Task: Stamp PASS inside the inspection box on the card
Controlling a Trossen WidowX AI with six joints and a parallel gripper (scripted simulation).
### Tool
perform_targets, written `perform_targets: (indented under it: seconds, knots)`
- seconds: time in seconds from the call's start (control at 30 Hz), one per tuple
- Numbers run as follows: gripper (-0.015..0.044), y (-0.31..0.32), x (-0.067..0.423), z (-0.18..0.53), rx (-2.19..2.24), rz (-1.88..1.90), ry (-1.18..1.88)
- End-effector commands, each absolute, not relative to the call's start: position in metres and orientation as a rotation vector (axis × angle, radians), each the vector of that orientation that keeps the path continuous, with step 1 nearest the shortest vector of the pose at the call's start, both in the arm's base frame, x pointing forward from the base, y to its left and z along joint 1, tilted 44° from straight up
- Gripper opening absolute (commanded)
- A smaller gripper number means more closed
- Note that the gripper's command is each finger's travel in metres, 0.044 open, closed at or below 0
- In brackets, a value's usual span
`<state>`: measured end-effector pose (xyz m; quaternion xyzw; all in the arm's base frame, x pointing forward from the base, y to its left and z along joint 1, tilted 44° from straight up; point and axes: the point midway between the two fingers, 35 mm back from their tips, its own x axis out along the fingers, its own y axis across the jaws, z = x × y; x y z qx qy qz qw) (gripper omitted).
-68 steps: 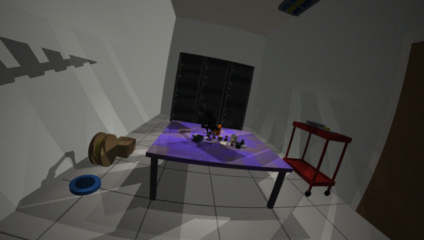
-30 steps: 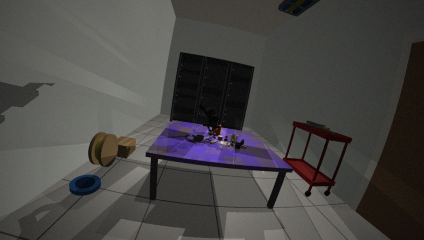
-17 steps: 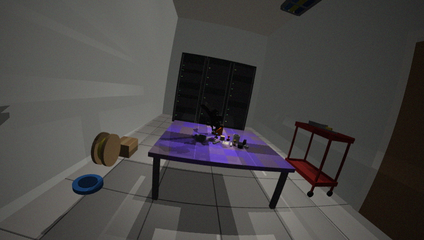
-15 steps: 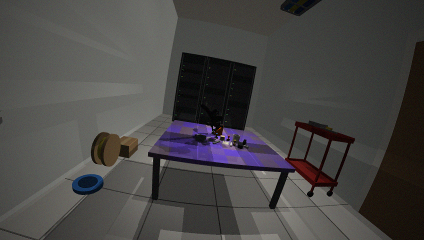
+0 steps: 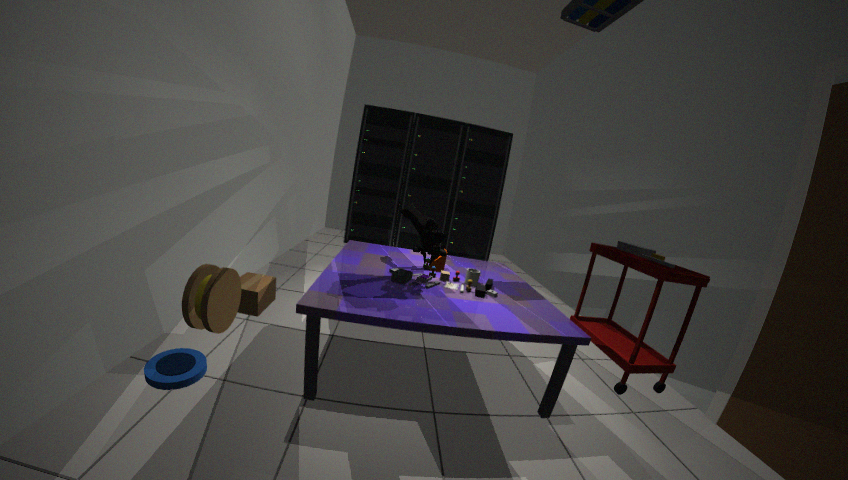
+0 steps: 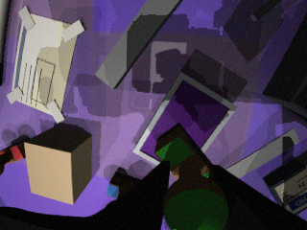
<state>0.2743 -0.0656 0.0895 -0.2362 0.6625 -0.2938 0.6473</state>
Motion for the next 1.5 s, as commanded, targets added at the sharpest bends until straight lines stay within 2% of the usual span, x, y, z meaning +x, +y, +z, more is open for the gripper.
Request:
perform_targets:
  seconds: [0.0,1.47]
  knots:
    - [0.0,-0.068,0.274,0.087,-0.537,-0.665,1.509]
    - [0.0,-0.088,0.272,0.066,-0.539,-0.668,1.508]
